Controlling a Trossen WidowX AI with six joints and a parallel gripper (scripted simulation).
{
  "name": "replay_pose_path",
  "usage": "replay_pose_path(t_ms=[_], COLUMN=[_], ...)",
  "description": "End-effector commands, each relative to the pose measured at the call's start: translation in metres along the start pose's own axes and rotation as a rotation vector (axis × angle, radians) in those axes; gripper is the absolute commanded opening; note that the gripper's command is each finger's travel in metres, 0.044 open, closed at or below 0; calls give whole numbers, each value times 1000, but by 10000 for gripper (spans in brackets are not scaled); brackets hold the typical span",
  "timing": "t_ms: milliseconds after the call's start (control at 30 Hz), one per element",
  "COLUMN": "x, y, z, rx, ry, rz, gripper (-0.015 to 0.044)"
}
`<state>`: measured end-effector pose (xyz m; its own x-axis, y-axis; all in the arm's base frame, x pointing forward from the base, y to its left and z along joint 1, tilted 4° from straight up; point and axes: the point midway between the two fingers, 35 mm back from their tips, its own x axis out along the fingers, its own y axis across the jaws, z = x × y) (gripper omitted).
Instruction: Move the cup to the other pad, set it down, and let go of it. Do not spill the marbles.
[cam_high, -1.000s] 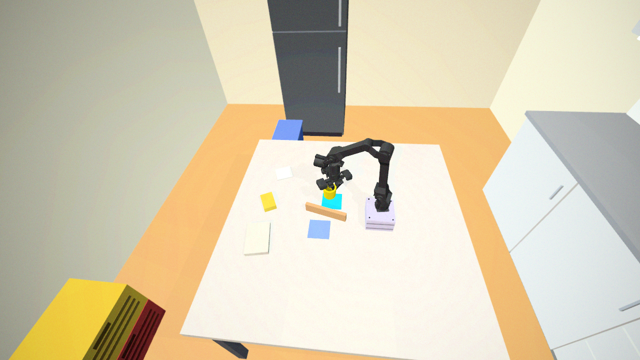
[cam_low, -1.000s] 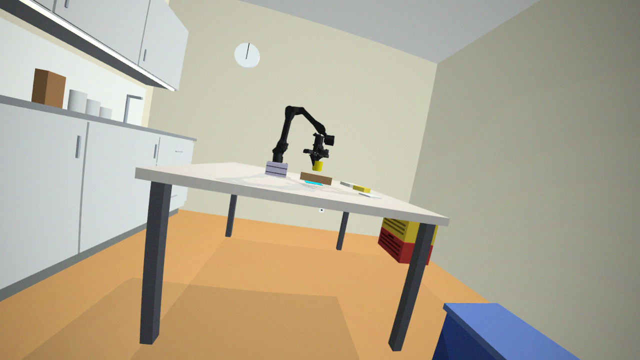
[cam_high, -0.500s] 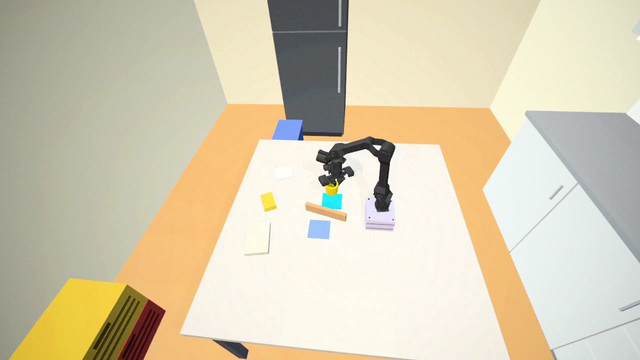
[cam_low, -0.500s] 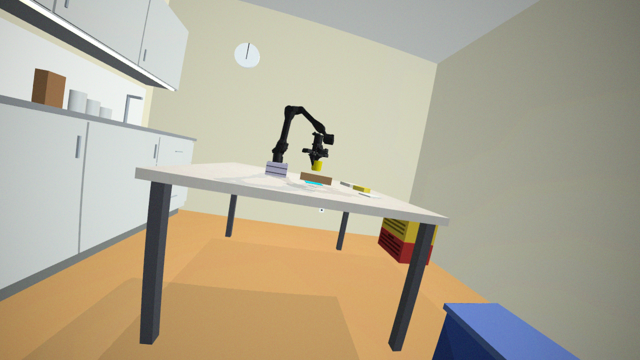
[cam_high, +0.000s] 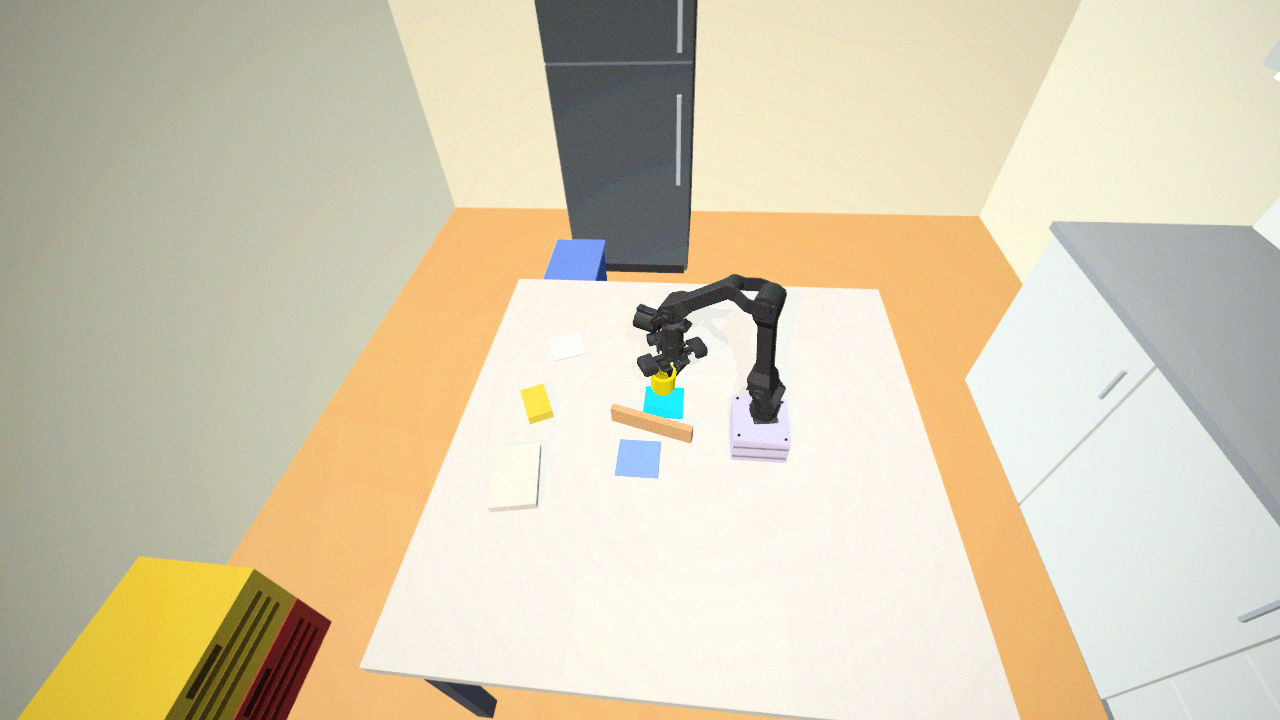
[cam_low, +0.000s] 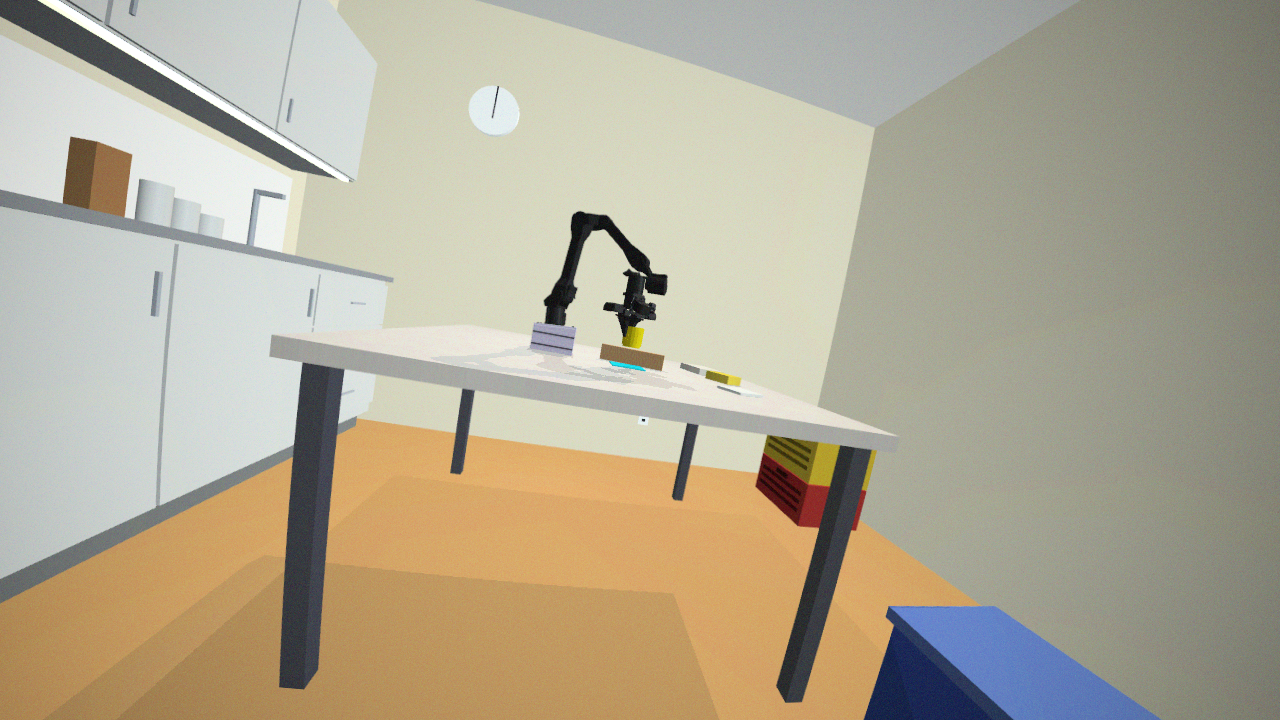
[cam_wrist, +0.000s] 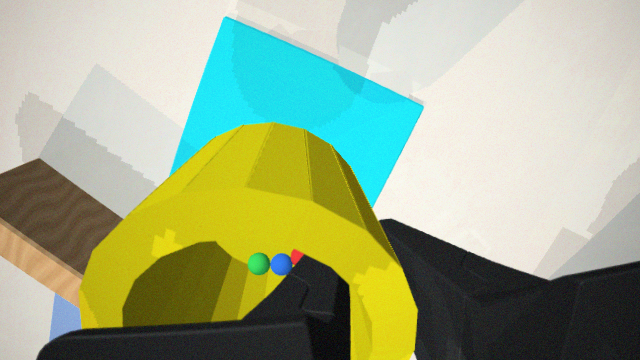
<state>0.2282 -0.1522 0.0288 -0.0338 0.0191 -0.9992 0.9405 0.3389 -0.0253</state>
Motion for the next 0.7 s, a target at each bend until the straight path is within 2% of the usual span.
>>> replay_pose_path(t_ms=[0, 667], x=[9, 44], y=[-1, -2], z=[0, 0], rx=[-3, -3], ry=[1, 1], rz=[-4, -5], gripper=[0, 0])
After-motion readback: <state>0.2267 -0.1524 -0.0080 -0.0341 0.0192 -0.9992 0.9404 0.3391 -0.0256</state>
